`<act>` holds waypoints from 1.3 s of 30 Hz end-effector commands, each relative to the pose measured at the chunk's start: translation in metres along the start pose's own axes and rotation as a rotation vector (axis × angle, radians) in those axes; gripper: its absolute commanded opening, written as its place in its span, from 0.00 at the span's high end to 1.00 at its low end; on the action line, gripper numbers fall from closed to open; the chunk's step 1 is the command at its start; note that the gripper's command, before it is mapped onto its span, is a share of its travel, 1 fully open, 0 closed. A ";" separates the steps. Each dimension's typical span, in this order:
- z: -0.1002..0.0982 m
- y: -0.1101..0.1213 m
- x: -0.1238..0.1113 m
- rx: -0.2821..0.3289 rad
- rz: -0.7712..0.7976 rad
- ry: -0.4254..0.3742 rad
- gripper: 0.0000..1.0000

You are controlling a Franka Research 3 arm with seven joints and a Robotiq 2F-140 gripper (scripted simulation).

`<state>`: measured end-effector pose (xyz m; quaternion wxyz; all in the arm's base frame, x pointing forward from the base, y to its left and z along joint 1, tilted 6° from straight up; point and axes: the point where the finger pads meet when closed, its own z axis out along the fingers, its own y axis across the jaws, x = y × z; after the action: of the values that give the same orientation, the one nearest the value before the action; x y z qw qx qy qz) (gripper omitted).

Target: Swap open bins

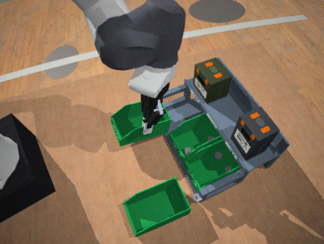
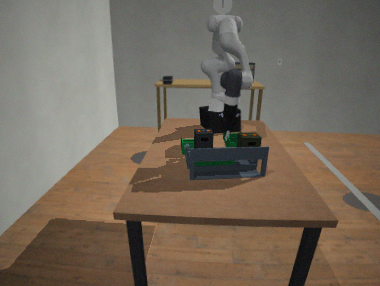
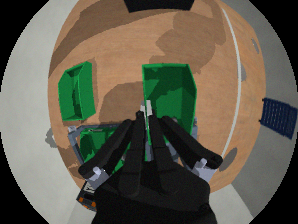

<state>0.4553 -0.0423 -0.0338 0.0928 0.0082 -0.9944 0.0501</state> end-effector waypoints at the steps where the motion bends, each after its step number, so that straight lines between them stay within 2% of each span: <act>1: -0.001 0.001 -0.003 -0.003 -0.005 0.004 1.00; 39: -0.009 0.001 -0.043 -0.002 -0.005 0.001 1.00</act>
<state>0.4973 -0.0412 -0.0336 0.0906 0.0084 -0.9946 0.0505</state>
